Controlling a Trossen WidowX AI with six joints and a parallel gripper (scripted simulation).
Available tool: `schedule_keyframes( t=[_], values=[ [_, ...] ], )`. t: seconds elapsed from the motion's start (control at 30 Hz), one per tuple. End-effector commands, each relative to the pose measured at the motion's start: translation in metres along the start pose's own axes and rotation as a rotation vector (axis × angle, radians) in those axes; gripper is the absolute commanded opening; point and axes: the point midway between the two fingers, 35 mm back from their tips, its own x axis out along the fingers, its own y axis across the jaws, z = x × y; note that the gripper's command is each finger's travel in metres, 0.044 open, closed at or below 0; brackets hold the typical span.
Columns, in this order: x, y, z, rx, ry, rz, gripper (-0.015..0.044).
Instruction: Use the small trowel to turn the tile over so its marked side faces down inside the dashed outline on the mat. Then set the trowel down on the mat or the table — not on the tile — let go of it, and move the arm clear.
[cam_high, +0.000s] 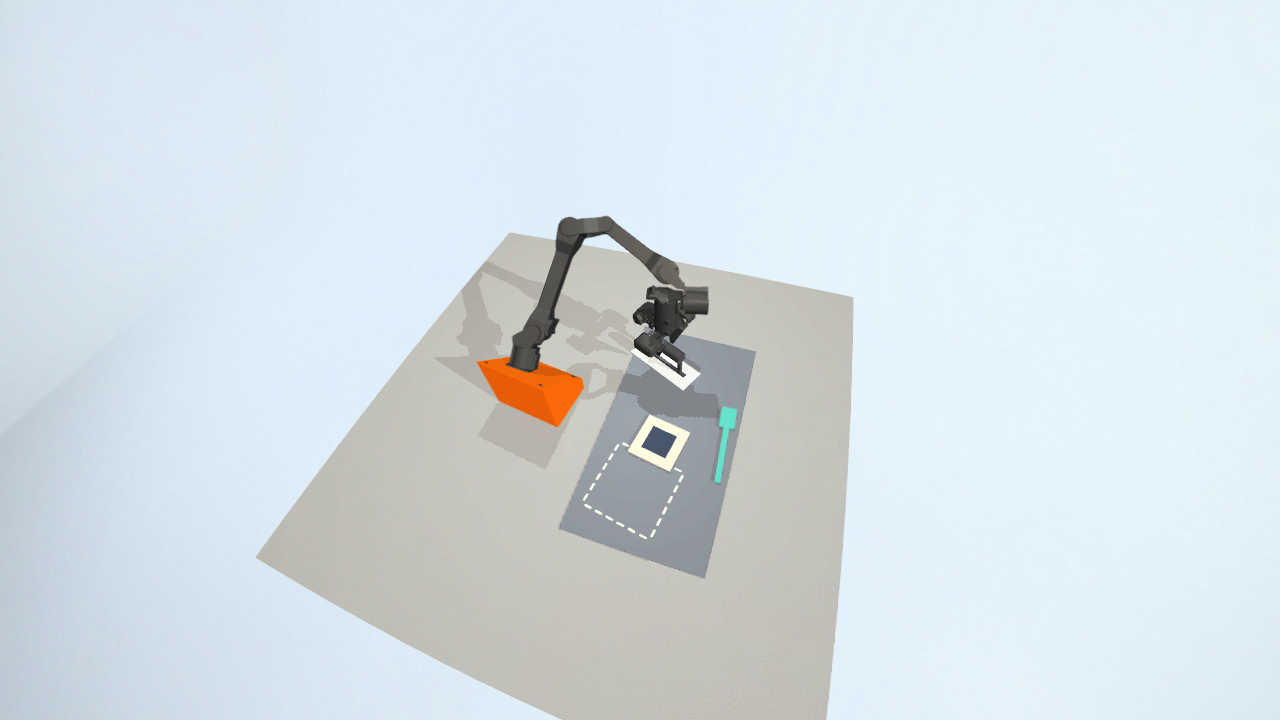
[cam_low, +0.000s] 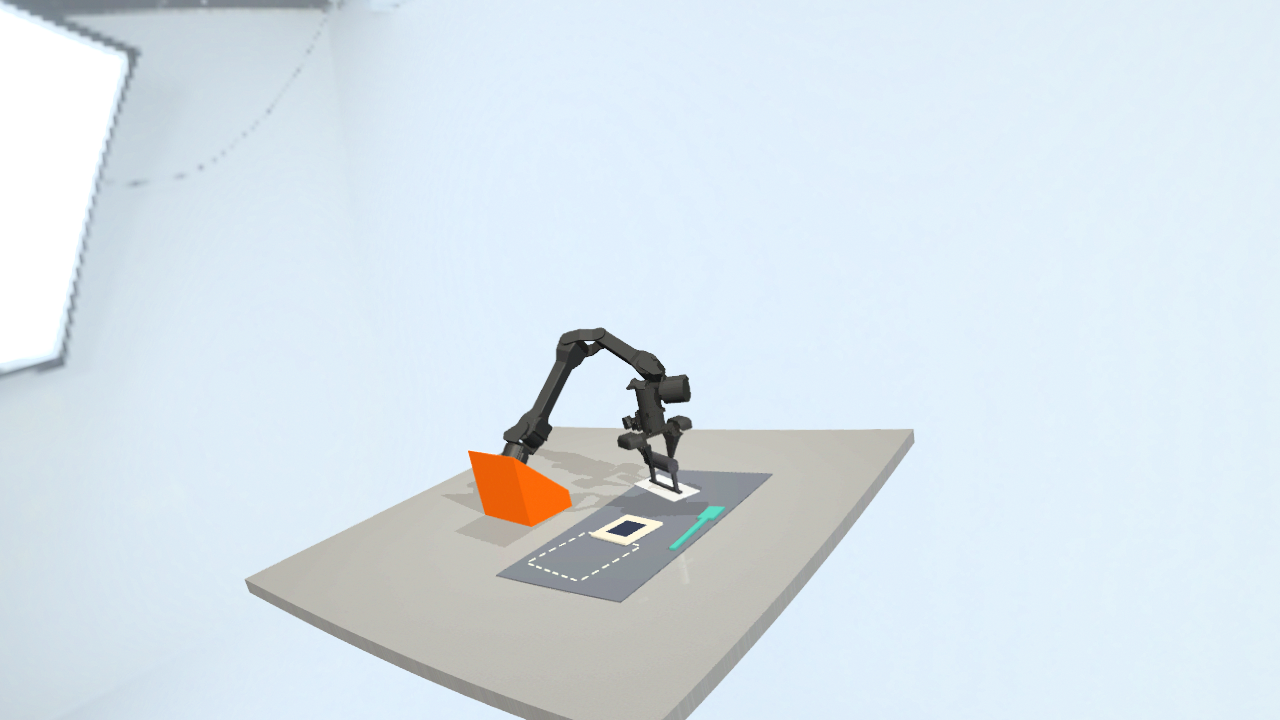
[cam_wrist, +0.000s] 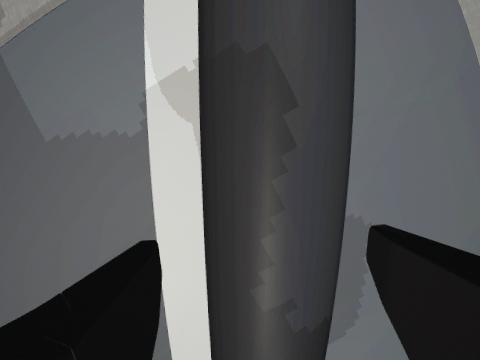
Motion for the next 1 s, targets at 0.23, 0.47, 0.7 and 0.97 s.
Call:
schedule_keyframes(
  t=[0.23,0.47,0.7,0.97],
  values=[
    [-0.035,0.000,-0.001,-0.008,0.001,0.002,0.0270],
    [-0.045,0.000,0.000,-0.008,0.001,0.001,0.0270],
    [-0.045,0.000,0.000,0.183,0.001,0.000,0.0270],
    [-0.044,0.000,0.000,0.460,0.002,0.000,0.0270]
  ],
)
